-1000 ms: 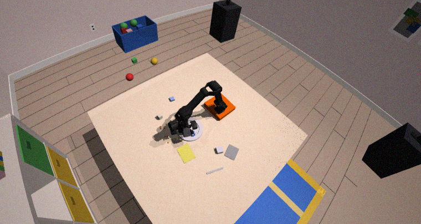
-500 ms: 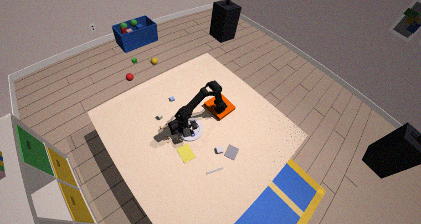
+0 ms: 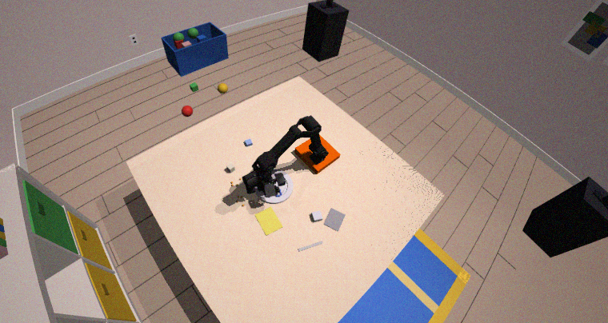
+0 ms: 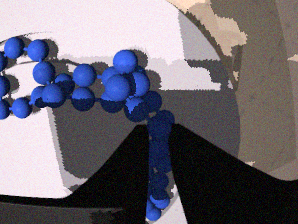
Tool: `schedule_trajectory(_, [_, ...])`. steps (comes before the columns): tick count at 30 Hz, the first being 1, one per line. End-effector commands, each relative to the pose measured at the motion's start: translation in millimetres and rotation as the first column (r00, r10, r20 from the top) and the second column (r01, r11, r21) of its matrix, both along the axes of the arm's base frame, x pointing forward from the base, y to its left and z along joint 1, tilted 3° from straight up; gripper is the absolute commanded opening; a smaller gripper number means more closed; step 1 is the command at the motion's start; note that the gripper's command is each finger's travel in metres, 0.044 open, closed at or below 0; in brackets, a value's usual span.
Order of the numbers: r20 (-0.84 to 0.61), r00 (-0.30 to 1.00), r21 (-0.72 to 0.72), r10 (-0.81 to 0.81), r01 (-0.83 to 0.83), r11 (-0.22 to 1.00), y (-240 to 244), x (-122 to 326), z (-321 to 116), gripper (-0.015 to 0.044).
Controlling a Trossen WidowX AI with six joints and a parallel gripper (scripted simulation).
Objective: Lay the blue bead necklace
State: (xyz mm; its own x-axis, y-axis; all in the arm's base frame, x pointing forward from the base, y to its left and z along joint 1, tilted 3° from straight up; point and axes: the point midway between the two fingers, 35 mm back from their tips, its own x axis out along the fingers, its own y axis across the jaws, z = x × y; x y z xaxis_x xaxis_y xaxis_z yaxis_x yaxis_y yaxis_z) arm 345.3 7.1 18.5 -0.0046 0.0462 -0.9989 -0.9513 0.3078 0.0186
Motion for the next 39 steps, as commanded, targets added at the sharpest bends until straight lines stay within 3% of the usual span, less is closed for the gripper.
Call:
schedule_trajectory(1, [0.003, 1.000, 0.001, 0.006, -0.006, 1.000, -1, -4, 2, 0.0000])
schedule_trajectory(10, [0.001, 1.000, 0.000, 0.006, -0.006, 1.000, -6, -32, 1, 0.0000])
schedule_trajectory(20, [0.001, 1.000, 0.000, 0.006, -0.006, 1.000, -6, -34, -5, 0.0000])
schedule_trajectory(36, [0.001, 1.000, 0.000, 0.006, -0.006, 1.000, -6, -34, 1, 0.0420])
schedule_trajectory(39, [0.000, 1.000, 0.000, 0.005, -0.005, 1.000, -6, -34, 1, 0.0440])
